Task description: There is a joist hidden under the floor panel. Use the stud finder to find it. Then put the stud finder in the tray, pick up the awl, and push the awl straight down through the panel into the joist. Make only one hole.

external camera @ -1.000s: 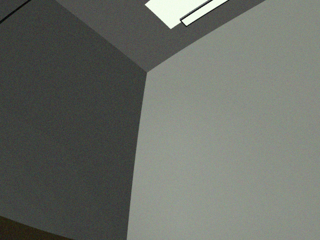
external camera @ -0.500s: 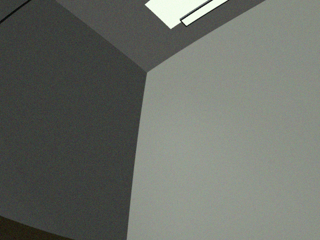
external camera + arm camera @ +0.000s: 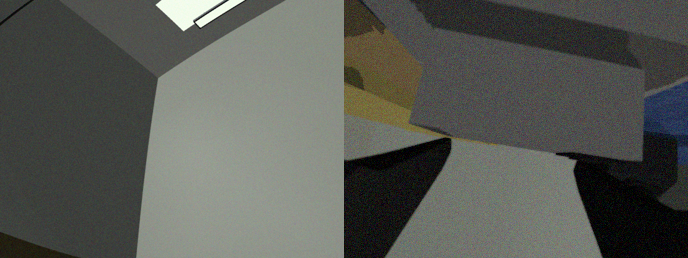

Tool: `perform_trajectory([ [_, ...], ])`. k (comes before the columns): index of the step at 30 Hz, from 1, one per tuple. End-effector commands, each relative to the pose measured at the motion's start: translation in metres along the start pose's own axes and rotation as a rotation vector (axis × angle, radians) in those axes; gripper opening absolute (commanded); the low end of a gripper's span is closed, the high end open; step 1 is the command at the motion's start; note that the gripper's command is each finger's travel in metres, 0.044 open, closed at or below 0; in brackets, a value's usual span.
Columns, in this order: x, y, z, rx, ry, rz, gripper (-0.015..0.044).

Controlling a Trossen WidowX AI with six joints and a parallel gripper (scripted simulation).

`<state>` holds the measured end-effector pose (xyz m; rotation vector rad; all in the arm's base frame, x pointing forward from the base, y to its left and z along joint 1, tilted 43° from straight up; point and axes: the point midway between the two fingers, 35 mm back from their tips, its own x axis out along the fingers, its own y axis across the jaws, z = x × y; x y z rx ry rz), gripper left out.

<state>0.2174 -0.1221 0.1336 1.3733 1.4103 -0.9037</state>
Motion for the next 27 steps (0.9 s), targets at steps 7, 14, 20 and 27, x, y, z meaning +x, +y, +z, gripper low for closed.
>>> perform_trajectory([
  [7, -0.005, 0.000, 0.000, 0.000, 0.000, 0.000, 0.0440],
  [14, -0.013, 0.000, 0.000, 0.000, -0.001, 0.000, 0.0440],
  [20, -0.020, 0.000, 0.000, 0.000, -0.001, 0.000, 0.0440],
  [27, -0.029, 0.000, 0.000, 0.000, -0.002, 0.001, 0.0440],
])
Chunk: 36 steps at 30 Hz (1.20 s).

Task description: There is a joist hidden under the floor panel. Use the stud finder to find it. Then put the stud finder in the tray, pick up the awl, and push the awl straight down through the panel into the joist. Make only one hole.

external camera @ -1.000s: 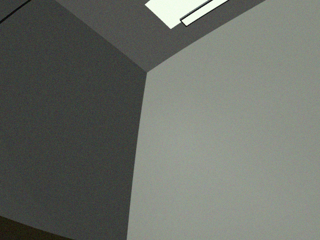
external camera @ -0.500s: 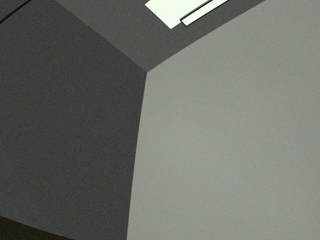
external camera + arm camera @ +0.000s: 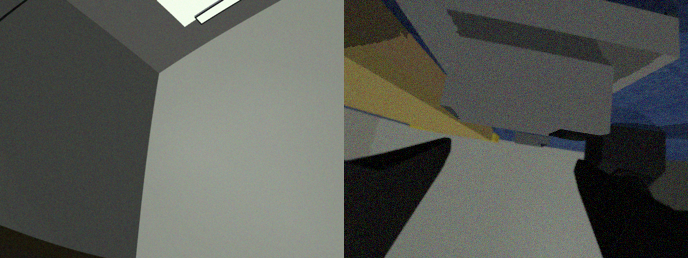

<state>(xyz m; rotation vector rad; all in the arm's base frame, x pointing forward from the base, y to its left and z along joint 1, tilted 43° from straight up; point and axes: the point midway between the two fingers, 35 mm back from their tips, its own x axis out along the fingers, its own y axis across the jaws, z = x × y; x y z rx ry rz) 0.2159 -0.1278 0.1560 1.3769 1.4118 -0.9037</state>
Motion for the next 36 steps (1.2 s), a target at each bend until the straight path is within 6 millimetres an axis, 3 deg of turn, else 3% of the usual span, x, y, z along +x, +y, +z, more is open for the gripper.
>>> perform_trajectory([
  [1, -0.007, 0.000, -0.001, -0.002, -0.007, 0.003, 0.0440],
  [9, -0.033, -0.002, -0.061, 0.027, -0.048, 0.071, 0.0440],
  [13, -0.034, -0.003, -0.062, 0.028, -0.049, 0.073, 0.0440],
  [15, -0.031, -0.002, -0.054, -0.008, -0.063, 0.064, 0.0440],
  [17, -0.022, -0.004, -0.049, -0.191, -0.163, 0.035, 0.0440],
  [21, -0.005, -0.005, -0.034, -0.716, -0.458, -0.100, 0.0440],
  [28, 0.000, 0.000, -0.019, -1.440, -0.937, -0.510, 0.0440],
  [30, -0.001, 0.001, -0.018, -1.537, -1.017, -0.613, 0.0440],
  [36, -0.001, 0.000, -0.018, -1.548, -1.026, -0.626, 0.0440],
])
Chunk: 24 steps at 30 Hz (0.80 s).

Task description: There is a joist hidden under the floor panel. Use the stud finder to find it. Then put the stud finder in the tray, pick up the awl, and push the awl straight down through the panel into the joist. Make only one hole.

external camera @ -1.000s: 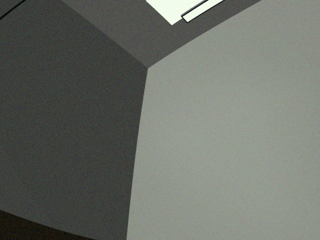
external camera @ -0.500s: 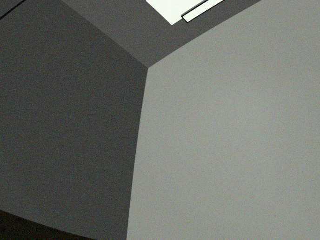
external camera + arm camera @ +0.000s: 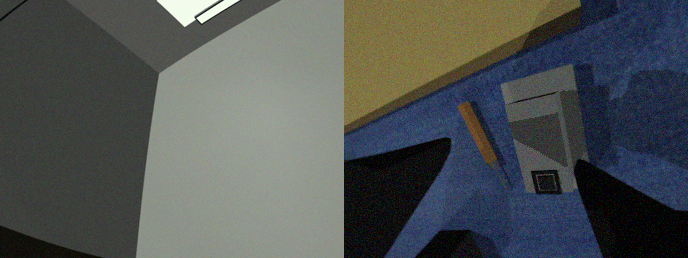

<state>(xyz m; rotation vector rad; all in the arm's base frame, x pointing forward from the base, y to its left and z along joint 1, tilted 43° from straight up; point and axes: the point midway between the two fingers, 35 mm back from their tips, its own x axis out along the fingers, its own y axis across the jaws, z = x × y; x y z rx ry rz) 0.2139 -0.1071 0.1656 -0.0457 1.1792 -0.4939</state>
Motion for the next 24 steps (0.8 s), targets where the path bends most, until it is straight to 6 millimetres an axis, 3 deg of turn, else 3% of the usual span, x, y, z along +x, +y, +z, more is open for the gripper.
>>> perform_trajectory([
  [1, 0.0044, -0.0019, -0.0005, -0.485, -0.180, -0.274, 0.0440],
  [18, 0.0047, -0.0020, -0.0005, -0.484, -0.180, -0.274, 0.0440],
  [24, 0.0131, -0.0043, 0.0001, -0.484, -0.179, -0.273, 0.0440],
])
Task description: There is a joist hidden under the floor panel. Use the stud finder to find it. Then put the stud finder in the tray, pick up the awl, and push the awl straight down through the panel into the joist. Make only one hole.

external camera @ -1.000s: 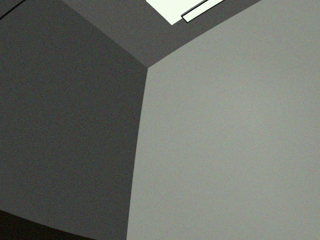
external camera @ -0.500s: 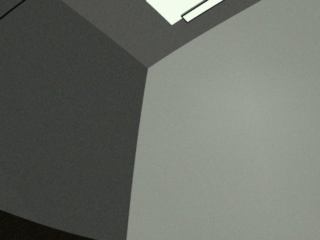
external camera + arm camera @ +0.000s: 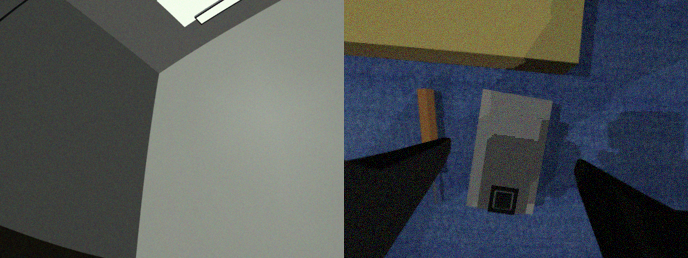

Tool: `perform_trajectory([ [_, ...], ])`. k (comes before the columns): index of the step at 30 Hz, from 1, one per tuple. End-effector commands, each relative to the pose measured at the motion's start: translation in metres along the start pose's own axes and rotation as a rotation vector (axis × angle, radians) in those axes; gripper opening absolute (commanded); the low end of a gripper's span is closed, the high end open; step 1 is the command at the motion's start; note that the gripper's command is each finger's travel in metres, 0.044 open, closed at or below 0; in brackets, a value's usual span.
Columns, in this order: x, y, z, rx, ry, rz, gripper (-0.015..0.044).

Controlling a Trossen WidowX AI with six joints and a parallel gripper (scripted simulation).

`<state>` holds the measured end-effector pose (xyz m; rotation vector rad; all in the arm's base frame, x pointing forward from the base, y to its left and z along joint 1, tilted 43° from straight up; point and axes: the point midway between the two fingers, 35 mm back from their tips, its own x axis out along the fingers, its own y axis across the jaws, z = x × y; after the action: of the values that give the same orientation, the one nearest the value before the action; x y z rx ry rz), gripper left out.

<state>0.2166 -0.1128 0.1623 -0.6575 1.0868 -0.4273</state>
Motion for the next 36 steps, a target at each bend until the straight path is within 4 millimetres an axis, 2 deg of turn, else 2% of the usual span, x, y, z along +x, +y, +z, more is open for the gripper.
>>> perform_trajectory([
  [1, 0.008, 0.002, -0.004, -0.008, 0.008, 0.004, 0.0440],
  [27, 0.045, 0.002, -0.016, -0.010, 0.007, 0.000, 0.0440],
  [32, 0.045, 0.002, -0.016, -0.010, 0.007, 0.000, 0.0309],
  [36, 0.045, 0.002, -0.016, -0.010, 0.007, 0.000, 0.0282],
])
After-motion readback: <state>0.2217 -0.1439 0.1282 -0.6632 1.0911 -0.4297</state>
